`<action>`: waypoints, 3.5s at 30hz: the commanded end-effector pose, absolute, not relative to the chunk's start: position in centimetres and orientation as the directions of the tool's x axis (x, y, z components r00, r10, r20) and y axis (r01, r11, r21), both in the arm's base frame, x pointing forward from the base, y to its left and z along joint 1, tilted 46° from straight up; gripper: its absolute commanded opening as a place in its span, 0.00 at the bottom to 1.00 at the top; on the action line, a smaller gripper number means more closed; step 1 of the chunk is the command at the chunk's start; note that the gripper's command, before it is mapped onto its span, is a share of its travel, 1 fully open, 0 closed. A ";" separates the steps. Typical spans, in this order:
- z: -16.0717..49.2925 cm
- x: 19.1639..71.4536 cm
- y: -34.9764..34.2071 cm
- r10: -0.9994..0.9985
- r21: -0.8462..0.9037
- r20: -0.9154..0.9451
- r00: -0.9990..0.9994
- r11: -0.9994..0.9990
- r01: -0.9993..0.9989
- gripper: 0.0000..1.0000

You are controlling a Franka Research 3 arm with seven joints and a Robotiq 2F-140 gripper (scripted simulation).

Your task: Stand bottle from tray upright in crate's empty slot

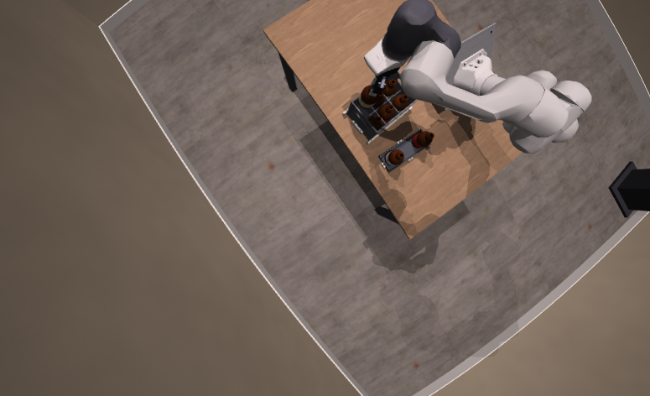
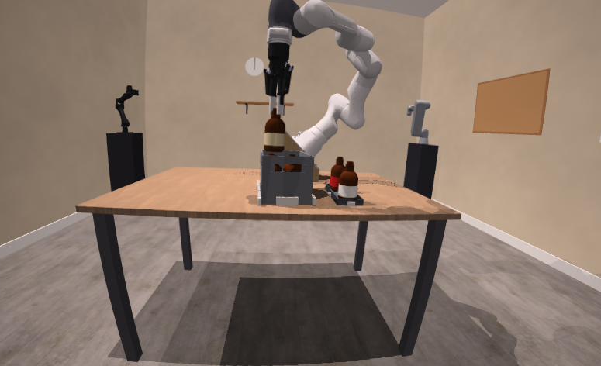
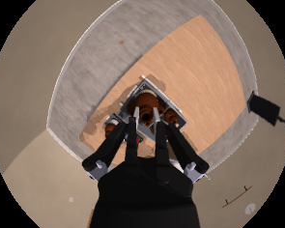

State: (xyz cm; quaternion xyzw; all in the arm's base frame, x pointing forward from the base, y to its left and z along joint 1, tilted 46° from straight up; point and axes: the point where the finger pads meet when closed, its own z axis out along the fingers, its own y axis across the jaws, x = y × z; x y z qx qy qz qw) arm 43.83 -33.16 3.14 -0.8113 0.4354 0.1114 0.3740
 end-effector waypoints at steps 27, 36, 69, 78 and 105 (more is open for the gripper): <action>3.5 44.1 -33.3 -0.626 -0.513 -0.503 0.596 -0.338 -0.789 0.00; 3.5 44.1 -33.3 -0.626 -0.513 -0.503 0.596 -0.338 -0.789 0.00; 2.4 44.4 -32.1 -0.626 -0.514 -0.503 0.596 -0.338 -0.789 0.00; 1.8 44.5 -31.5 -0.626 -0.514 -0.503 0.596 -0.338 -0.789 0.00; 0.9 44.8 -30.5 -0.626 -0.513 -0.503 0.596 -0.338 -0.789 0.00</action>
